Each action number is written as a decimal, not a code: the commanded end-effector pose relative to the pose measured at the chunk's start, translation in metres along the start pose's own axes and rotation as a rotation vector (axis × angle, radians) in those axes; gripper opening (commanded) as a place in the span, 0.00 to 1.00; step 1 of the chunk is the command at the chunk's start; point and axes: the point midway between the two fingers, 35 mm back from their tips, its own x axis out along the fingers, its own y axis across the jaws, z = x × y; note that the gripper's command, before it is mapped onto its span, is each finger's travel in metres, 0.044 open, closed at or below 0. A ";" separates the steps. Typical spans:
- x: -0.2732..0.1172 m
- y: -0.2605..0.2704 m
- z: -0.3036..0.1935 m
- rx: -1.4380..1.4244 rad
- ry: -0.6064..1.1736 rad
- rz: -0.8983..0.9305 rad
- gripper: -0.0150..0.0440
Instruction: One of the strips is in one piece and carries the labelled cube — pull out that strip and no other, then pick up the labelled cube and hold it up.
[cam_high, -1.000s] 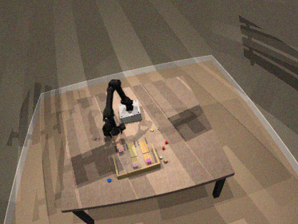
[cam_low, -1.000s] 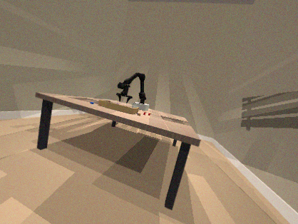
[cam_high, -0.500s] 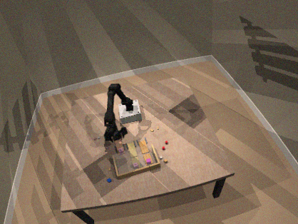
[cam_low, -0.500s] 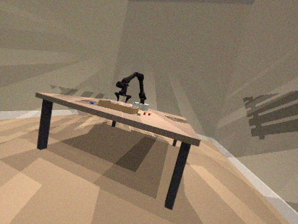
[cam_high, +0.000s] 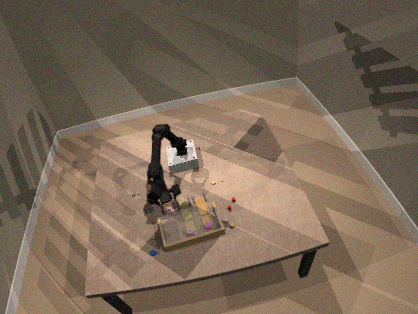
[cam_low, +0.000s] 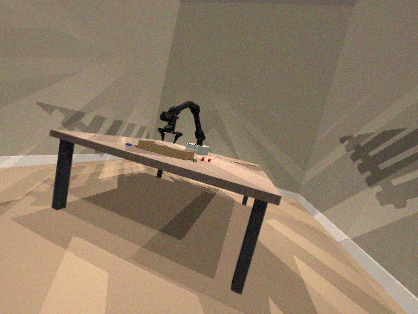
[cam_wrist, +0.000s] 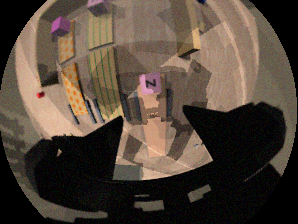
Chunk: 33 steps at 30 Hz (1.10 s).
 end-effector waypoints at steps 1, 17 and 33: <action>-0.004 -0.002 0.015 0.003 -0.004 -0.005 1.00; 0.000 -0.004 0.039 0.003 -0.006 -0.005 0.68; 0.026 -0.004 0.039 0.003 -0.006 -0.005 0.68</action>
